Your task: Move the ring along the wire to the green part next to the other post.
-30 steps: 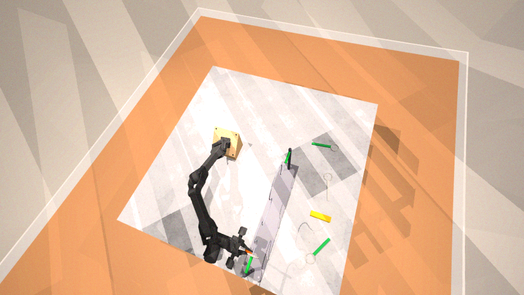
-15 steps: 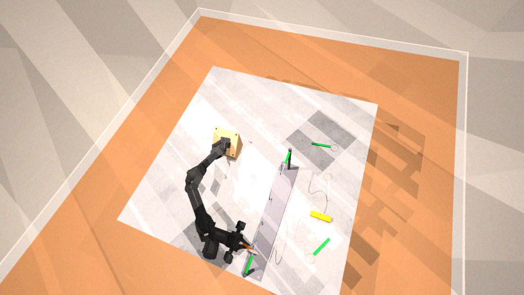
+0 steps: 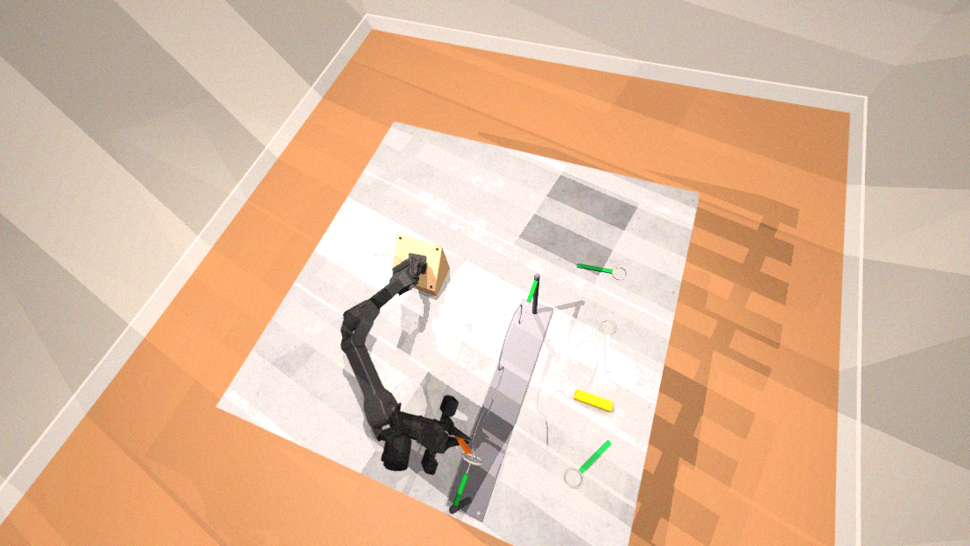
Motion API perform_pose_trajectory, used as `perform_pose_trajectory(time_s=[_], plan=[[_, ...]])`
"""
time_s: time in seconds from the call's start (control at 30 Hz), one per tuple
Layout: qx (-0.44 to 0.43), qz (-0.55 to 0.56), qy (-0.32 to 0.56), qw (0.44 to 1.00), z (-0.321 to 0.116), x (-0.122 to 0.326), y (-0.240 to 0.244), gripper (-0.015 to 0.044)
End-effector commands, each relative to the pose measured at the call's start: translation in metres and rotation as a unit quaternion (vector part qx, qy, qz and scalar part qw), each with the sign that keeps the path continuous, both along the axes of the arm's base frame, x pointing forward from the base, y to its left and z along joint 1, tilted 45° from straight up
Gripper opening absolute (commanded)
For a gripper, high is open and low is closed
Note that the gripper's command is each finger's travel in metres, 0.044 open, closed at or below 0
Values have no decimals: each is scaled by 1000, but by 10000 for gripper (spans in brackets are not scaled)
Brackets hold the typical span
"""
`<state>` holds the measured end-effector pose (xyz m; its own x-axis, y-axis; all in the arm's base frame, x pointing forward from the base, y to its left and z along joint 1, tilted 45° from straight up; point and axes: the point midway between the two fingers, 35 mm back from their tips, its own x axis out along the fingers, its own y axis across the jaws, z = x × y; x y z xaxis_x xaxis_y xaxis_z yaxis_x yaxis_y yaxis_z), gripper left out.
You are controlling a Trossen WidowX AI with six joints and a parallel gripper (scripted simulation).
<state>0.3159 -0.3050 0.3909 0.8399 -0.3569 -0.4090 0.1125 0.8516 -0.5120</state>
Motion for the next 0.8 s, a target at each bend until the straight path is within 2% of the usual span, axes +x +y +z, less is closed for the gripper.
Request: perform_pose_trajectory(time_s=[0.0,0.77], plan=[[40,4,-8,999,-3,1,16,-150],[279,9,-37,959,-19,9,85,-150]])
